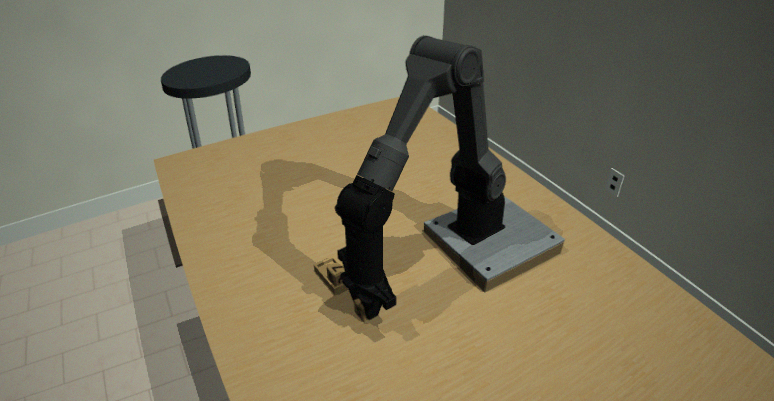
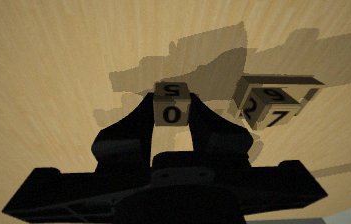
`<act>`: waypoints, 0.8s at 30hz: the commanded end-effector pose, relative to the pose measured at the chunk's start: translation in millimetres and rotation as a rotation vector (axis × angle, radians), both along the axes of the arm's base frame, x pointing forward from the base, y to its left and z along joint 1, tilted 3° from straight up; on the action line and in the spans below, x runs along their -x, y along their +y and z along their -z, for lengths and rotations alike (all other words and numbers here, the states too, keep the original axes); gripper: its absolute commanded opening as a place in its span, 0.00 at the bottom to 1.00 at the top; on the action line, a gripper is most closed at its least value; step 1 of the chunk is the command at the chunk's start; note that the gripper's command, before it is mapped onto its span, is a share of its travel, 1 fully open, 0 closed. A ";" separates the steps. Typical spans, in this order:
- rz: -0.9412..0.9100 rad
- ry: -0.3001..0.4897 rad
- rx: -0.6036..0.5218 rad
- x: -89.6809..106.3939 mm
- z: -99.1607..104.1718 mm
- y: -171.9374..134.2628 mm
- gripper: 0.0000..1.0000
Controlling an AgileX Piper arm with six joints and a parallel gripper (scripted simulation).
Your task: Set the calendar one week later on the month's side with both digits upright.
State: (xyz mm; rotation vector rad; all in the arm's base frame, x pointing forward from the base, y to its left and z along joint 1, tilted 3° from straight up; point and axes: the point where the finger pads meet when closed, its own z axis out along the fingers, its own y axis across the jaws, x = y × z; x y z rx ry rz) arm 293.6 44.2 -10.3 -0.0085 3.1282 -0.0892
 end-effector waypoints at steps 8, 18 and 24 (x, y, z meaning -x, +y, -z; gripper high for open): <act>0.000 0.002 0.001 0.6 2.7 -0.7 0.38; 0.000 0.002 0.001 0.5 3.2 -0.7 0.38; 0.000 0.002 0.001 0.5 3.2 -0.7 0.38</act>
